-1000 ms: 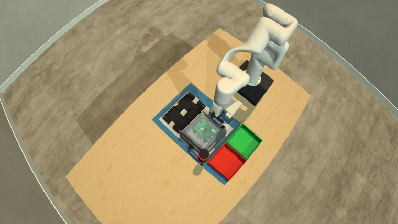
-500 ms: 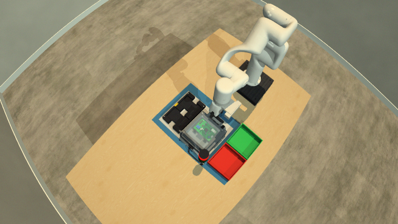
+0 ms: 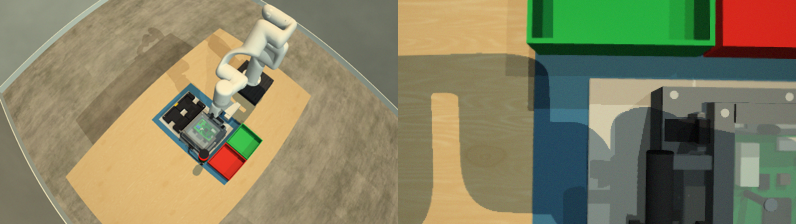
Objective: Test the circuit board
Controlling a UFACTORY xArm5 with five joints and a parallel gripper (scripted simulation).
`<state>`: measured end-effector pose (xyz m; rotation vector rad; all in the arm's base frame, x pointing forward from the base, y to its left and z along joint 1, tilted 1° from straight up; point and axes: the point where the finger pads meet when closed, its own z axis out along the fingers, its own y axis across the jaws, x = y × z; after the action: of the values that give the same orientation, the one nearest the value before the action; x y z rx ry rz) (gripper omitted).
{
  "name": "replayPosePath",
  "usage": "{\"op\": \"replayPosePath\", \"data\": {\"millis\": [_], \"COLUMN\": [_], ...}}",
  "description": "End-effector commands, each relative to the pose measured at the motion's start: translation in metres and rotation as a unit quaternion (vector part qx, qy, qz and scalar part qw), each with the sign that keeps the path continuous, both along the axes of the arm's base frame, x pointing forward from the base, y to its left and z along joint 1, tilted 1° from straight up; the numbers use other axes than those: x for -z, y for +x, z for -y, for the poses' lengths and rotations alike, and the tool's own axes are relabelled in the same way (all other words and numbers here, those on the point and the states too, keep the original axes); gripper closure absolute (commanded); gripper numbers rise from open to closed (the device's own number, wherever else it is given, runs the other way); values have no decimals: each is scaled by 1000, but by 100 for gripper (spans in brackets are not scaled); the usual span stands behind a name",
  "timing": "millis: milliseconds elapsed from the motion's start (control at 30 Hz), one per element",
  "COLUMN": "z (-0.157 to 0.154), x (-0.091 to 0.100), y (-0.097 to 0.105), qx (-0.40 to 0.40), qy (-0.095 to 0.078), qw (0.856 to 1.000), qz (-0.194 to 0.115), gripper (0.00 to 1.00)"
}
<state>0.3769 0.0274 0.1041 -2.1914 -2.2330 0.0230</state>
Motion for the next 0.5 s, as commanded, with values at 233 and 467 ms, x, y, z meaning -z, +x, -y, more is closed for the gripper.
{"op": "replayPosePath", "data": {"millis": [233, 467], "z": [0, 0], "x": [0, 2], "y": [1, 2], "qx": [0, 0], "qy": [0, 0], "qw": [1000, 1000], "qz": [2, 2], "gripper": [72, 72]}}
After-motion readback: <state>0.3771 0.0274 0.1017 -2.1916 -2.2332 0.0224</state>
